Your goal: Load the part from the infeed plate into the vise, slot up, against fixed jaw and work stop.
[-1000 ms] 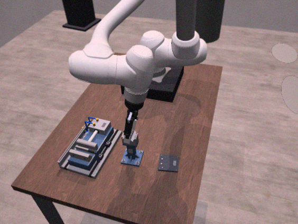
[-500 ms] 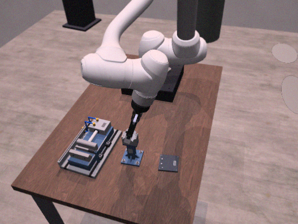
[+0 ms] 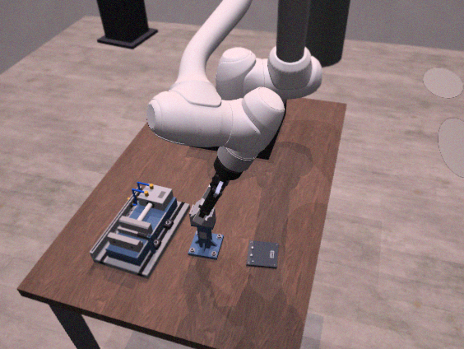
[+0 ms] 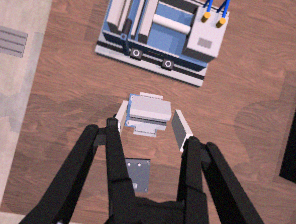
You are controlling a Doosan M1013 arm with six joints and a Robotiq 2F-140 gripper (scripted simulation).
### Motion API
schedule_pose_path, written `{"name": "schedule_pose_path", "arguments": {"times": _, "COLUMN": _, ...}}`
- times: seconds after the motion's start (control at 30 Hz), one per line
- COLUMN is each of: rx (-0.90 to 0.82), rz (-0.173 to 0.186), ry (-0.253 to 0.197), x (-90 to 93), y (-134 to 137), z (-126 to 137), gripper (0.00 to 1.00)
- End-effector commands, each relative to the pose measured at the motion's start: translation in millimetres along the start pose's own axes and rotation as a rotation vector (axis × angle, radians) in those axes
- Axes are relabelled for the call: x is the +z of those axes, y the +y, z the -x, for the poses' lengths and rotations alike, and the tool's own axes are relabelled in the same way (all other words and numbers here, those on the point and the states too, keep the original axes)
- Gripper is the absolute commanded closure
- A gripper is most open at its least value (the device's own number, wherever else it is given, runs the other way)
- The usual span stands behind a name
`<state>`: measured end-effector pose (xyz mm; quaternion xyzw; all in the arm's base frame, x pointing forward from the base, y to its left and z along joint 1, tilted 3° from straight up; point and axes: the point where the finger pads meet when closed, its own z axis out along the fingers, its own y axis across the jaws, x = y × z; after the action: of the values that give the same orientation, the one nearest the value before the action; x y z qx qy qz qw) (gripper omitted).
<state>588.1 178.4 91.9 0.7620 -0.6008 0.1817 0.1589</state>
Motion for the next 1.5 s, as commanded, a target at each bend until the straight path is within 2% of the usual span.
{"name": "schedule_pose_path", "arguments": {"times": 0.0, "rx": 0.000, "rz": -0.001, "ry": 0.048, "x": -0.5, "y": -2.4, "z": 1.4, "gripper": 0.49}}
{"name": "schedule_pose_path", "arguments": {"times": 0.33, "rx": 0.000, "rz": -0.001, "ry": 0.137, "x": -0.3, "y": -2.4, "z": 3.7, "gripper": 0.49}}
{"name": "schedule_pose_path", "arguments": {"times": 0.4, "rx": 0.000, "rz": -0.001, "ry": 0.137, "x": -0.3, "y": -2.4, "z": 3.7, "gripper": 0.49}}
{"name": "schedule_pose_path", "arguments": {"times": 0.87, "rx": 0.000, "rz": -0.001, "ry": 0.241, "x": 0.2, "y": -2.4, "z": 6.3, "gripper": 0.49}}
{"name": "schedule_pose_path", "arguments": {"times": 1.47, "rx": 0.000, "rz": -0.001, "ry": 0.311, "x": 0.7, "y": -2.4, "z": 8.0, "gripper": 0.49}}
